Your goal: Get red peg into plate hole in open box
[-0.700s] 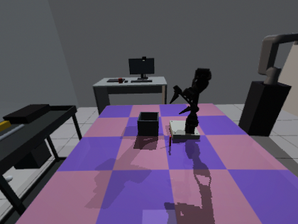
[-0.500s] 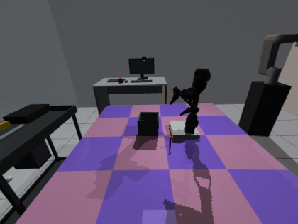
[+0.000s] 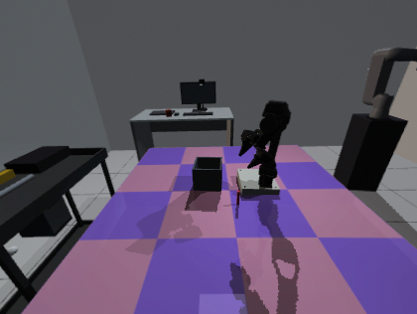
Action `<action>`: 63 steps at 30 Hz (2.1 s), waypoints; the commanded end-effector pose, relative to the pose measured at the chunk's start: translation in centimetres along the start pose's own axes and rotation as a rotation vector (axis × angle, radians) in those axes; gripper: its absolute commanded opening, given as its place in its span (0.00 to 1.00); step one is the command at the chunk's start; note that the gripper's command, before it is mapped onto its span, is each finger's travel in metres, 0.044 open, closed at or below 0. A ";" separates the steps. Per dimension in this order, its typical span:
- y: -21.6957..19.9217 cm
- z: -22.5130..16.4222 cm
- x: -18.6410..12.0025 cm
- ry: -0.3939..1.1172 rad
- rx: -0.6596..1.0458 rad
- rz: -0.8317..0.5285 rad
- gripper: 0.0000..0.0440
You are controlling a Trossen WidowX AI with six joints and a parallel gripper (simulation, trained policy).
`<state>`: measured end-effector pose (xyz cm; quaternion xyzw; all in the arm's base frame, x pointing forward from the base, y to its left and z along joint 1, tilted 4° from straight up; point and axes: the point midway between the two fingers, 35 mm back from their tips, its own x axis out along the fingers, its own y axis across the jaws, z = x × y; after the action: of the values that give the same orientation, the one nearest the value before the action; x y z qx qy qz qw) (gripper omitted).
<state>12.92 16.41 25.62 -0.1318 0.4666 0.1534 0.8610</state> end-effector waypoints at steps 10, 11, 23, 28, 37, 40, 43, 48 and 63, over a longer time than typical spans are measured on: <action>0.0 -1.6 2.8 0.179 0.409 -0.032 1.00; -0.1 -1.7 3.0 0.193 0.442 -0.037 1.00; -0.2 -3.3 5.7 0.348 0.827 -0.119 1.00; -0.2 -4.0 7.0 0.410 0.986 -0.165 1.00; -0.3 -5.1 9.6 0.497 1.216 -0.236 1.00; -0.3 -5.5 10.3 0.519 1.268 -0.257 1.00; -0.4 -5.9 11.0 0.538 1.311 -0.276 1.00; -0.6 -6.8 12.4 0.563 1.367 -0.306 1.00; -0.9 -9.8 16.6 0.599 1.479 -0.362 1.00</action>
<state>14.54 14.49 7.56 0.3583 0.6294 -0.3671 0.5837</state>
